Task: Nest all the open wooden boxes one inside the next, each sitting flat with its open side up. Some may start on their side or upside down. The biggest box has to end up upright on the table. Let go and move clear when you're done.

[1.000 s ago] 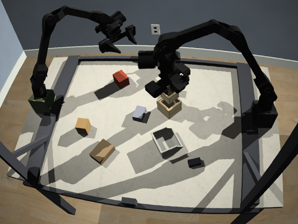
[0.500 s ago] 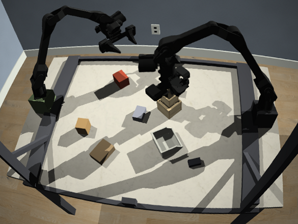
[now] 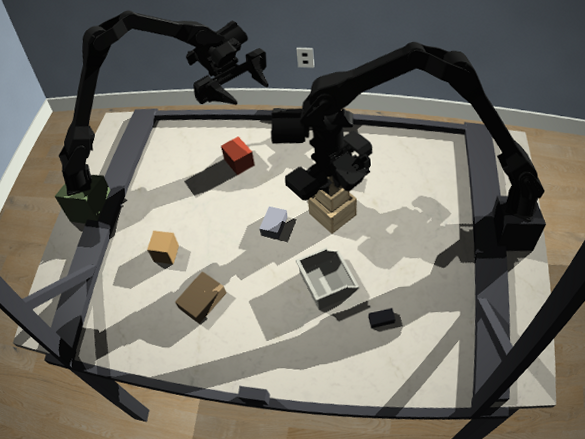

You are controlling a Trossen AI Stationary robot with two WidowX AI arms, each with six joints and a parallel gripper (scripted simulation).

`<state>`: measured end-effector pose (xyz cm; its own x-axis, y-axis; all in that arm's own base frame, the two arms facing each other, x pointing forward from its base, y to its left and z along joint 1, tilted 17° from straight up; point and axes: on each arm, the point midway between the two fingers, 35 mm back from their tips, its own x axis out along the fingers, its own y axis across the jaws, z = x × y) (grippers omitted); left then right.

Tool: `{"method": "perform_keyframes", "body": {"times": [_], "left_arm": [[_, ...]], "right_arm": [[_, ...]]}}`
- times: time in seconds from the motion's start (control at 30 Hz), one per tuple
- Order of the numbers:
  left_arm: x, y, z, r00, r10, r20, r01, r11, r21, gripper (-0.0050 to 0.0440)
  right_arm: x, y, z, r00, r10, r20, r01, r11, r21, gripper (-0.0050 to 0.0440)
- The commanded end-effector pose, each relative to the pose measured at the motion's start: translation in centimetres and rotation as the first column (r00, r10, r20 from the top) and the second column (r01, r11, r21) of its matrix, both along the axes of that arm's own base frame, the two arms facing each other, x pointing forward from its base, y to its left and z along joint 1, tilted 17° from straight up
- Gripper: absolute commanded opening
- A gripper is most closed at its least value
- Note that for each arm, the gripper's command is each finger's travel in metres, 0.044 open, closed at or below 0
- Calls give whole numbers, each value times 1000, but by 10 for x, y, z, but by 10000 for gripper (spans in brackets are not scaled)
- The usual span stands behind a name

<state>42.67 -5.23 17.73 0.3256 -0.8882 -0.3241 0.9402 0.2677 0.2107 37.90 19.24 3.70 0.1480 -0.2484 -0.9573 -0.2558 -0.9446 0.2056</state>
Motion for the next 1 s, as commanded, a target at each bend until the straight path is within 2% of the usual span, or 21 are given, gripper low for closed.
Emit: {"method": "perform_keyframes", "body": {"times": [0.0,0.33,0.43,0.53,0.97], "left_arm": [[1,0,9,1000,-2,28,2,1000,6,400],[1,0,9,1000,-2,28,2,1000,6,400],[1,0,9,1000,-2,28,2,1000,6,400],[1,0,9,1000,-2,28,2,1000,6,400],[1,0,9,1000,-2,28,2,1000,6,400]], "right_arm": [[1,2,4,1000,6,17,-6,1000,7,208],[2,-2,-7,1000,5,9,-5,1000,2,208],[3,-1,-2,1000,7,22,-8,1000,10,208],[3,-3,-13,1000,6,9,-6,1000,2,208],[6,-7,-29,1000,6,9,-6,1000,2,208]]}}
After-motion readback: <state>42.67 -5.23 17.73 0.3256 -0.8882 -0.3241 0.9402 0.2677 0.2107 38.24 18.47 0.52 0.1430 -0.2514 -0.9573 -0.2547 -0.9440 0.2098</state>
